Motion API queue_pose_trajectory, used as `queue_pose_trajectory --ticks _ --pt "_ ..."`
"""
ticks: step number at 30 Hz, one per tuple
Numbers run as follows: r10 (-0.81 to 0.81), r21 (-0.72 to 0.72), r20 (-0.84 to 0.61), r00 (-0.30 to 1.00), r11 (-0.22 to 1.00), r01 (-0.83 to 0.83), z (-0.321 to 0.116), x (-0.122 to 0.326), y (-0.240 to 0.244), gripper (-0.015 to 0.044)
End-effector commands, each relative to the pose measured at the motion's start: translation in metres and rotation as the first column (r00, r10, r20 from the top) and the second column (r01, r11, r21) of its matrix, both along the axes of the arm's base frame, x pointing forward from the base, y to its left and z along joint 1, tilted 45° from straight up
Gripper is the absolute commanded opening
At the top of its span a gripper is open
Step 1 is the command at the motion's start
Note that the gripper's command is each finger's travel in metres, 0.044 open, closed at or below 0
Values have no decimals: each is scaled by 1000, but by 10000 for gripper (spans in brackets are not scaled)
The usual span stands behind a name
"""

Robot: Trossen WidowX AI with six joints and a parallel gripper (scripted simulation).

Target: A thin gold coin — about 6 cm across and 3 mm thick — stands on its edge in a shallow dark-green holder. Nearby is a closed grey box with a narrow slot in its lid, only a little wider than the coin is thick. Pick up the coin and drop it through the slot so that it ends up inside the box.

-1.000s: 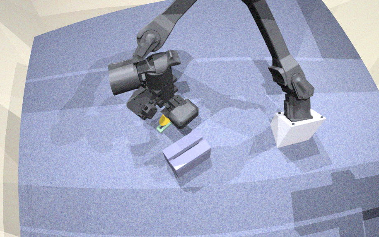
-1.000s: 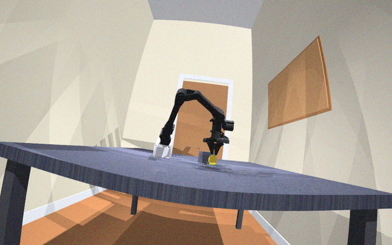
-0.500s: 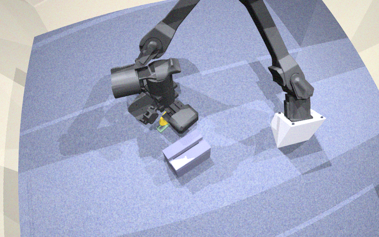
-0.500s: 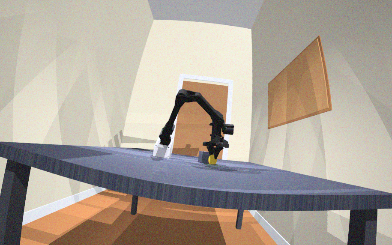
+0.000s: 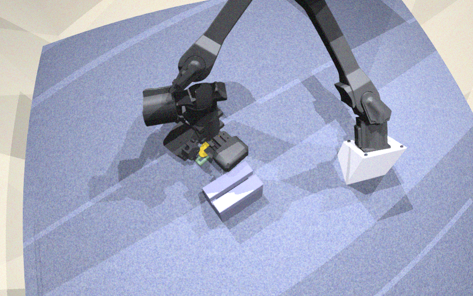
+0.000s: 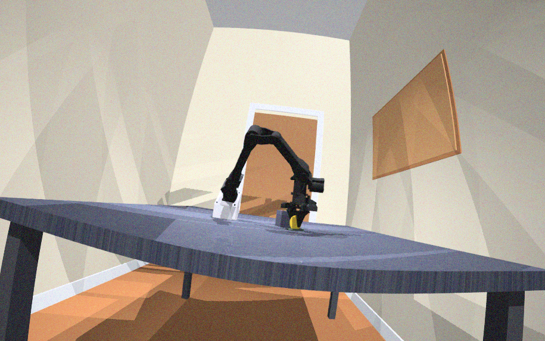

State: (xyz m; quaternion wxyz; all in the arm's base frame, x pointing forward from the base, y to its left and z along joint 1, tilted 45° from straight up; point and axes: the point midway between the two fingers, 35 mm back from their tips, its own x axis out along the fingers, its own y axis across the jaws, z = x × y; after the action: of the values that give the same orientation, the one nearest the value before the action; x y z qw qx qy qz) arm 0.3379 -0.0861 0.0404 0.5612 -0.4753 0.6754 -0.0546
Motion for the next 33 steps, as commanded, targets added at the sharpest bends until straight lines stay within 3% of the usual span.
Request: queue_pose_trajectory --ticks 1,7,33 --pt "-2 -4 -8 1000 1000 2 -3 -2 -4 161" --pt "-2 -4 -8 1000 1000 2 -3 -2 -4 3" --pt "3 26 11 1000 1000 -3 16 -1 24 0"
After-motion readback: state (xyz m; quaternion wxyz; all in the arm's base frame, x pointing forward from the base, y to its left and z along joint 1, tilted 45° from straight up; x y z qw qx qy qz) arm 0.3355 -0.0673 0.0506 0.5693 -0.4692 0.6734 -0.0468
